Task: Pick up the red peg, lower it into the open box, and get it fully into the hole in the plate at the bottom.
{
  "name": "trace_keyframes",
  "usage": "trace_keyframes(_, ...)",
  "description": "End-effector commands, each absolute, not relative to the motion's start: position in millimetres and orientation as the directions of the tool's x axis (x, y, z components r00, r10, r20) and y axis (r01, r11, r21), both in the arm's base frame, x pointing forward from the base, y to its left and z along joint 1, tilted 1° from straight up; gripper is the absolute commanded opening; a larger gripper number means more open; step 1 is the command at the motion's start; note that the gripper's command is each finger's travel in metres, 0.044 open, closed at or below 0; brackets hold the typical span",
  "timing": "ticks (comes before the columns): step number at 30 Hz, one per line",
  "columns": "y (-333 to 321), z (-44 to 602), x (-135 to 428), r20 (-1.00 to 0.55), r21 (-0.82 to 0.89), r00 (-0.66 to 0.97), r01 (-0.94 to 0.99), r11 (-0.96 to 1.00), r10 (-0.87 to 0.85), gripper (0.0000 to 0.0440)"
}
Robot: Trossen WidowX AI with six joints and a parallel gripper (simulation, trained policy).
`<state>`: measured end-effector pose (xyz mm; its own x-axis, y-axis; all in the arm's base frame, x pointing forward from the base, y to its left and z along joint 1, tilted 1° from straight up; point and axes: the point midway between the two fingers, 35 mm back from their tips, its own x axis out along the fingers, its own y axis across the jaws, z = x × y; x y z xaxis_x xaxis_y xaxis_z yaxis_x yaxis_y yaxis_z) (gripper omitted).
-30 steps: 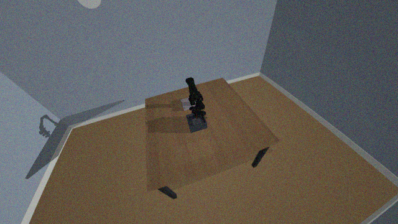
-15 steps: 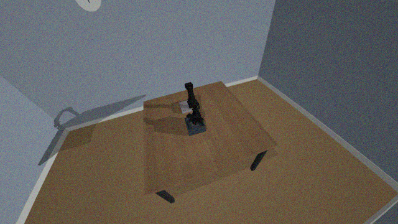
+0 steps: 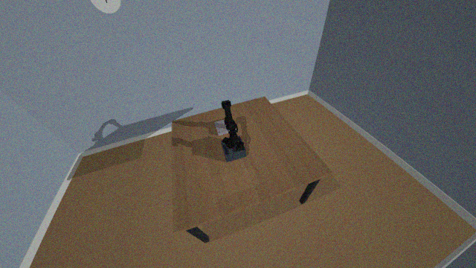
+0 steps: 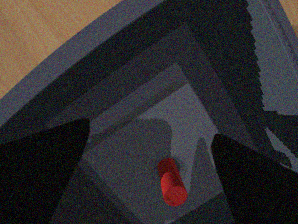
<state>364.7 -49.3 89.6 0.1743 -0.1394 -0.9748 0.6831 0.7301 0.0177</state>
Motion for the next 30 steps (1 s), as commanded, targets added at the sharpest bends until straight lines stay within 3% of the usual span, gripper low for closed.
trace_keyframes(1, -48, 94, 374, -0.979, 0.037, 0.173, 0.677, 0.735, -0.109, 0.0440)
trace_keyframes(20, -18, 140, 430, -0.966, 0.185, 0.258, 0.617, 0.765, 0.025, 0.0440)
trace_keyframes(30, -18, 141, 431, -0.965, 0.188, 0.262, 0.615, 0.766, 0.027, 0.0440)
